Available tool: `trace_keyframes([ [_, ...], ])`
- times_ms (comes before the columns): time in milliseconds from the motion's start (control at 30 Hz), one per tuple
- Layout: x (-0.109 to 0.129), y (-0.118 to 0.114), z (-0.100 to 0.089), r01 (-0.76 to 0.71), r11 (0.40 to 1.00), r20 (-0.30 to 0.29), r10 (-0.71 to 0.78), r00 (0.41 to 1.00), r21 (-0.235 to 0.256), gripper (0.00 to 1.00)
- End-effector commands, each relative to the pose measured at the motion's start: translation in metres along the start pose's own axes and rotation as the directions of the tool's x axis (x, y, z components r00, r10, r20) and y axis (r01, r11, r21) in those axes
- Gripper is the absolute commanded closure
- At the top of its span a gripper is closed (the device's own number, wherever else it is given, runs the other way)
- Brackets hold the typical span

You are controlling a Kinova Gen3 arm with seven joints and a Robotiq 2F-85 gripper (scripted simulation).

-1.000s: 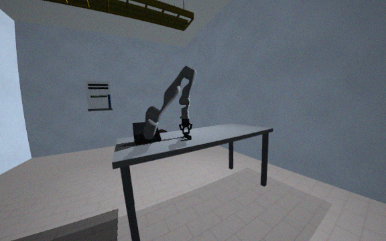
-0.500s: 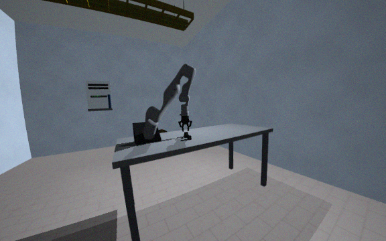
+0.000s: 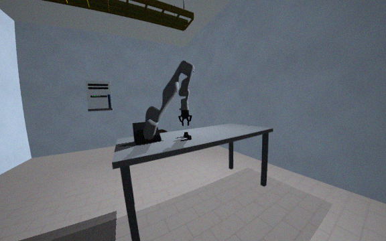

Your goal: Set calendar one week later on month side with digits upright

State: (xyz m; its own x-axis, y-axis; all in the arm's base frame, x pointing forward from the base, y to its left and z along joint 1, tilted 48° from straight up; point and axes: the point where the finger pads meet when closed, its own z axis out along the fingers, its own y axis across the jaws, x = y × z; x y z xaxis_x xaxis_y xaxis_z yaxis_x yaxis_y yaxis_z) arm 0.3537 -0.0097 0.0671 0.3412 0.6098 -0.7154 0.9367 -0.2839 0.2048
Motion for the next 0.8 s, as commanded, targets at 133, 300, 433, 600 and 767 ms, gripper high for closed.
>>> trace_keyframes([
  [133,0.0015,0.0017,-0.0051,-0.002,1.0,-0.008,0.002,1.0,-0.006,0.0],
  [300,0.0015,0.0017,-0.0051,-0.002,1.0,-0.008,0.002,1.0,-0.006,0.0],
  [433,0.0015,0.0017,-0.0051,-0.002,1.0,-0.008,0.002,1.0,-0.006,0.0],
  [600,0.0015,0.0017,-0.0051,-0.002,1.0,-0.008,0.002,1.0,-0.006,0.0],
  [767,0.0015,0.0017,-0.0051,-0.002,1.0,-0.008,0.002,1.0,-0.006,0.0],
])
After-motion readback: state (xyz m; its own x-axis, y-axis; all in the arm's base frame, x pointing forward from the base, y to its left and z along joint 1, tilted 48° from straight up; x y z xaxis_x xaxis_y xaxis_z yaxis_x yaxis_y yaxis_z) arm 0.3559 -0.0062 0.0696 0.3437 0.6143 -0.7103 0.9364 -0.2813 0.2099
